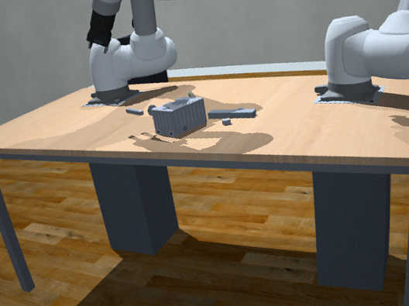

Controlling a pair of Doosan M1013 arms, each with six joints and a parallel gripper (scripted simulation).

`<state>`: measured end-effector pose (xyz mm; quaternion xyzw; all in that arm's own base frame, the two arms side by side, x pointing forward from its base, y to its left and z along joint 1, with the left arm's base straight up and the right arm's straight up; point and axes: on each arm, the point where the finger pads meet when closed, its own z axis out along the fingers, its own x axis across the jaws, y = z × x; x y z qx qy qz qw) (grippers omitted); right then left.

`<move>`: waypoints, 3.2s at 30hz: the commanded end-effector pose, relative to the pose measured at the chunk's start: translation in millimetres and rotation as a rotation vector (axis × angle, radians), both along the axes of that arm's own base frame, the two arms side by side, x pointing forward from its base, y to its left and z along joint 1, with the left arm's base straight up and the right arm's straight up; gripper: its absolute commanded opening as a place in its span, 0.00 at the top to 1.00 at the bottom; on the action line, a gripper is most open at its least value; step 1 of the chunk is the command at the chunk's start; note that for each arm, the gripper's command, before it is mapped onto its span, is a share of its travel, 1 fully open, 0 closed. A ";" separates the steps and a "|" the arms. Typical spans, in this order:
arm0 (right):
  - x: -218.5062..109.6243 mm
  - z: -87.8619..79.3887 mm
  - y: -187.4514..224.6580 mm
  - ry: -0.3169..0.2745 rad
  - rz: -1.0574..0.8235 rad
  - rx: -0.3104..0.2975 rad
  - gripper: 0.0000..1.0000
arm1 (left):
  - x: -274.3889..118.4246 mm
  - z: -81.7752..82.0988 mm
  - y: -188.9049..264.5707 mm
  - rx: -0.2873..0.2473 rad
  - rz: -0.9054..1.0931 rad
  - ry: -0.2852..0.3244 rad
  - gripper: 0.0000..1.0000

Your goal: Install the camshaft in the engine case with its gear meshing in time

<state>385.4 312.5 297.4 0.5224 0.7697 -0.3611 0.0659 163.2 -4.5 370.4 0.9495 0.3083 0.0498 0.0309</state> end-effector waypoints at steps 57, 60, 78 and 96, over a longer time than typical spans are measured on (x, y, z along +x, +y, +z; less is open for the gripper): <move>-116.9 -96.1 112.7 -0.573 -0.970 0.262 0.00 | 0.3 0.4 0.0 0.000 0.000 -0.001 0.00; -125.3 -100.2 122.5 -0.596 -1.079 0.276 0.00 | 0.3 0.4 0.0 0.000 0.000 -0.001 0.00; -163.8 -110.6 167.3 -0.627 -1.724 0.293 0.00 | 0.3 0.4 0.0 0.000 0.000 -0.001 0.00; -186.5 -107.1 186.0 -0.499 -2.349 0.180 0.00 | 0.3 0.4 0.0 0.000 0.000 -0.001 0.00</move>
